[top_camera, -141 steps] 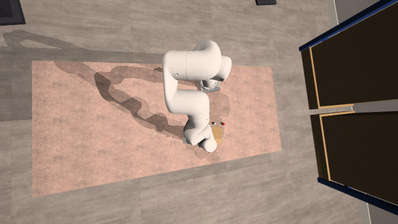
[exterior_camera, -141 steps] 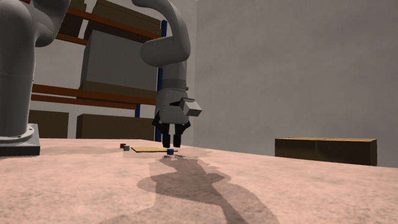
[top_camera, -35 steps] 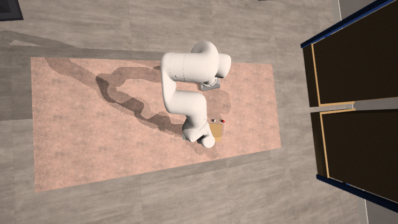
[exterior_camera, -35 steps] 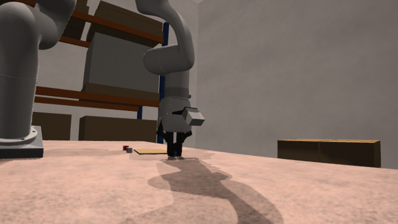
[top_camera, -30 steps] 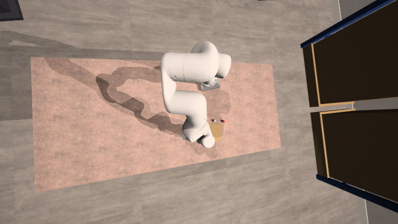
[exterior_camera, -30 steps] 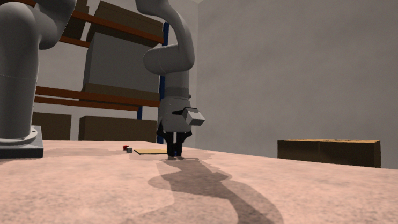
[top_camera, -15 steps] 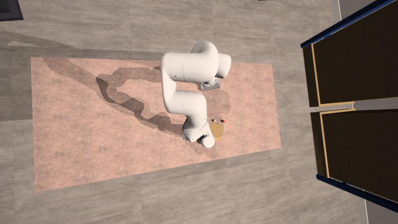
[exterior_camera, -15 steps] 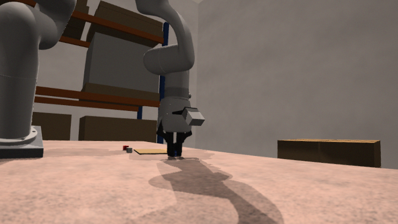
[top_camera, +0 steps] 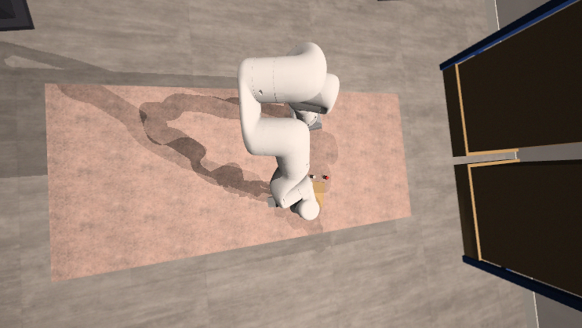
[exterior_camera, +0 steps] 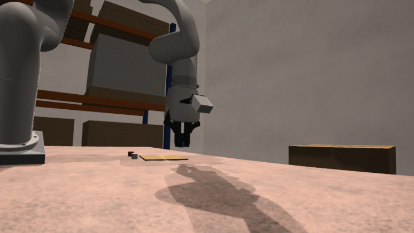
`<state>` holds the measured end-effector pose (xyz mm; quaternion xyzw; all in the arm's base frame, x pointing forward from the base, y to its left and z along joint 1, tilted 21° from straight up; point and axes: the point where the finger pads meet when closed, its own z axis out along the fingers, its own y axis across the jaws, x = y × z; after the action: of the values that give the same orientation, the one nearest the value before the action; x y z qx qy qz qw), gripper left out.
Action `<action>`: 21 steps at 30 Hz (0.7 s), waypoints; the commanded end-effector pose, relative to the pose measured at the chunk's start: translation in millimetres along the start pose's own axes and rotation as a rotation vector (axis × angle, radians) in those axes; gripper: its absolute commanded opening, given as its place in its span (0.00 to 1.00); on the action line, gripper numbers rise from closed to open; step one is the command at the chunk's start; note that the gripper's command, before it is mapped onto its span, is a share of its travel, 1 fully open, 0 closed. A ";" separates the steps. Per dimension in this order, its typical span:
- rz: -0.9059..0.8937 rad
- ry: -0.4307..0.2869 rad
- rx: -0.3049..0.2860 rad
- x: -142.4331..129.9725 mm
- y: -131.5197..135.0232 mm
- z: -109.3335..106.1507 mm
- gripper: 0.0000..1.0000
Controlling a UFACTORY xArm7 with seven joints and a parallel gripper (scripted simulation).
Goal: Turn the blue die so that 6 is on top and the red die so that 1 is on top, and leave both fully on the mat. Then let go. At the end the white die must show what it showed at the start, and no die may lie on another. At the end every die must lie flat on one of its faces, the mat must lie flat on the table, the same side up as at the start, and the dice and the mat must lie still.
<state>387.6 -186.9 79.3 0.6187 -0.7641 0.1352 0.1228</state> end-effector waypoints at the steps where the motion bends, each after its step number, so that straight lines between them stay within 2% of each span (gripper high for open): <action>1: 0.000 -0.001 -0.001 0.9 -0.2 -24.7 0.11; 4: 0.000 -0.001 -0.001 0.9 -0.2 -44.1 0.11; 7: 0.000 -0.001 -0.001 0.9 -0.2 -54.6 0.11; 21: -0.026 -0.001 -0.002 -2.4 -1.4 -56.3 0.11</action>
<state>387.1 -167.8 130.5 0.6192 -0.7640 0.1321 0.1243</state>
